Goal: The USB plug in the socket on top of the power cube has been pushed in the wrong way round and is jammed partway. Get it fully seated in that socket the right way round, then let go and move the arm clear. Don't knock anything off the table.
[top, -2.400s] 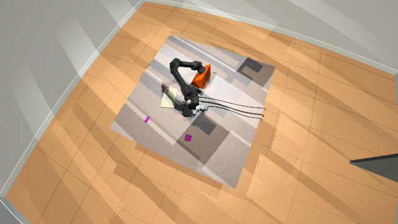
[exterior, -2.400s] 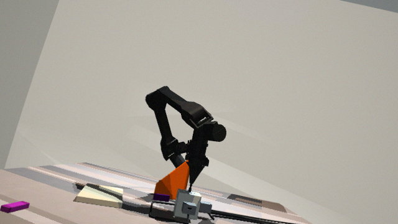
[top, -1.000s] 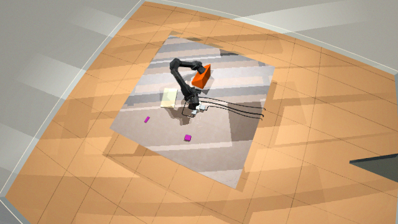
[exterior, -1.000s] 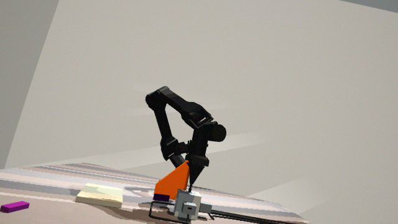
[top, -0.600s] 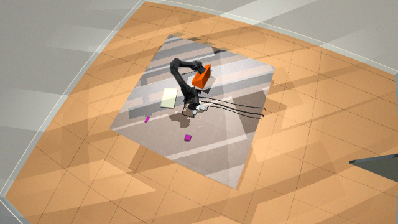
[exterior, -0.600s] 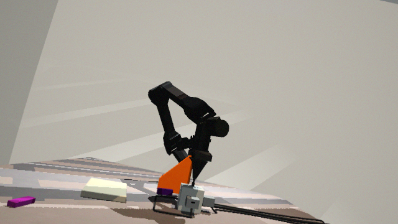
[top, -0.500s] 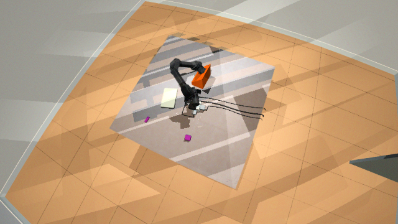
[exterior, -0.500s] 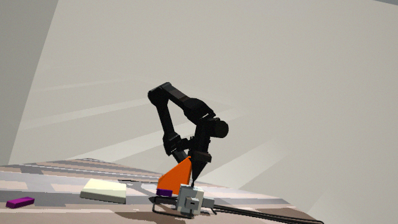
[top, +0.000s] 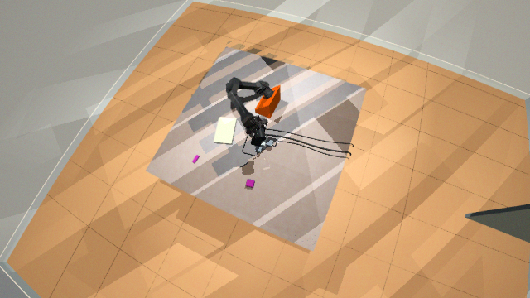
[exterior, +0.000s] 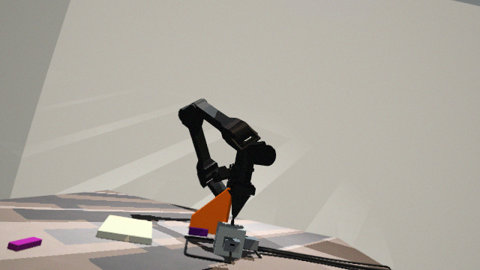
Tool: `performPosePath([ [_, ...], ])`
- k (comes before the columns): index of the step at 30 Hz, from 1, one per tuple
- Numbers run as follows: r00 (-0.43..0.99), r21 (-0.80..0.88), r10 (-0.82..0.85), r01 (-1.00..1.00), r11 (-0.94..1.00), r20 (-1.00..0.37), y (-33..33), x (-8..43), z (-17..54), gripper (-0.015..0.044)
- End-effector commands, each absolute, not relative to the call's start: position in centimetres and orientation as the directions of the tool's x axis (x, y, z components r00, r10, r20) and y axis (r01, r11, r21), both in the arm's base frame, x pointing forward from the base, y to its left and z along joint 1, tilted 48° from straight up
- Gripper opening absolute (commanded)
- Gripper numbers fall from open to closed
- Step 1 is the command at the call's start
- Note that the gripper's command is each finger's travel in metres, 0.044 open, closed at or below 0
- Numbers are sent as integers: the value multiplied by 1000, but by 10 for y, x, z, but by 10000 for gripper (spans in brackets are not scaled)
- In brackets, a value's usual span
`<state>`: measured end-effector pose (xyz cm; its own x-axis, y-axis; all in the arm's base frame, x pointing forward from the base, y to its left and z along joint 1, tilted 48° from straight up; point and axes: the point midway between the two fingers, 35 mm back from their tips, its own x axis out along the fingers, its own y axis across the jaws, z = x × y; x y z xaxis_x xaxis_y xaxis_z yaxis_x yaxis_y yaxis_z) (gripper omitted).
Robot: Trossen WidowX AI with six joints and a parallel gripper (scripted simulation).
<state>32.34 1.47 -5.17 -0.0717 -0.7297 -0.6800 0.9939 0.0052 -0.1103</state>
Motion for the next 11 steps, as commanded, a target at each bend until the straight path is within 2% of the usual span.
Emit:
performPosePath([
  [1,-72,-110,-730,994,5,-680,15,323,-51,95],
  [11,-72,-110,-729,994,5,-680,23,324,-44,95],
])
